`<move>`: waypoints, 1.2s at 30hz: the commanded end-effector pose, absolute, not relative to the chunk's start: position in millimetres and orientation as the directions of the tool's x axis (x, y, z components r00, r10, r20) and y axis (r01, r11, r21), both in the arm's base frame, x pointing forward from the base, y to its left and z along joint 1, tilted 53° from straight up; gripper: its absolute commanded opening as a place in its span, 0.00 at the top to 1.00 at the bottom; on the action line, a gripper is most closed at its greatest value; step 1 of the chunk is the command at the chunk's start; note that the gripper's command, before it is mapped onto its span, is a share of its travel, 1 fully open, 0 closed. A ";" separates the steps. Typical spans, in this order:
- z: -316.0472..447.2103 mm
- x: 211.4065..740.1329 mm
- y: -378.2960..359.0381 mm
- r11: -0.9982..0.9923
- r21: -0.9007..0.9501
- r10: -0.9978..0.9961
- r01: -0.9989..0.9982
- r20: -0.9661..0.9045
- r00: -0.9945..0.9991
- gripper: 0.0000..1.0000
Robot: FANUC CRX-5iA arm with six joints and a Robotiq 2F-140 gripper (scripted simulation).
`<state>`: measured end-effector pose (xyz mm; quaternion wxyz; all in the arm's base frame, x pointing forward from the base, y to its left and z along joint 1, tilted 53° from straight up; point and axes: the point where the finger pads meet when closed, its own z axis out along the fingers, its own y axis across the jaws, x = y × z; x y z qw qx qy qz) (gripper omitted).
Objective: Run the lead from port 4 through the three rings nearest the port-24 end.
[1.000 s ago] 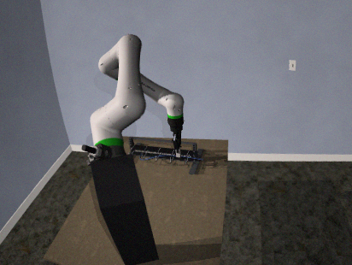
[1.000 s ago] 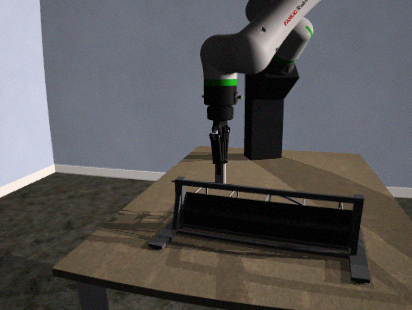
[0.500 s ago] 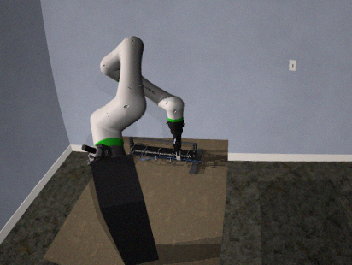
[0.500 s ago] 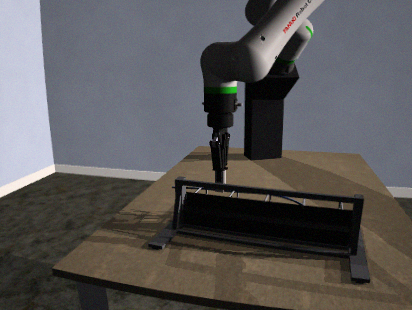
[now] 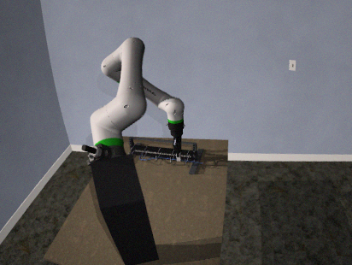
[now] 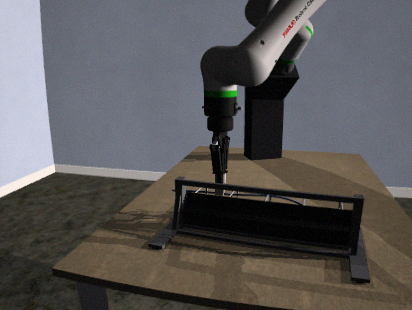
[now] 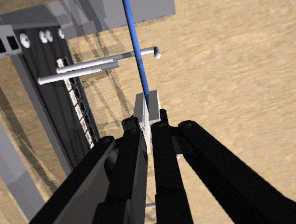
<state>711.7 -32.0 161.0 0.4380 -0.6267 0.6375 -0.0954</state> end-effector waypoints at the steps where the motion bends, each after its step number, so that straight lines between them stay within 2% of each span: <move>1: 160.5 712.5 -31.8 0.196 -0.671 -0.883 -0.715 -0.439 0.169 1.00; 36: 174.4 728.0 -35.7 0.196 -0.671 -0.883 -0.715 -0.439 0.169 1.00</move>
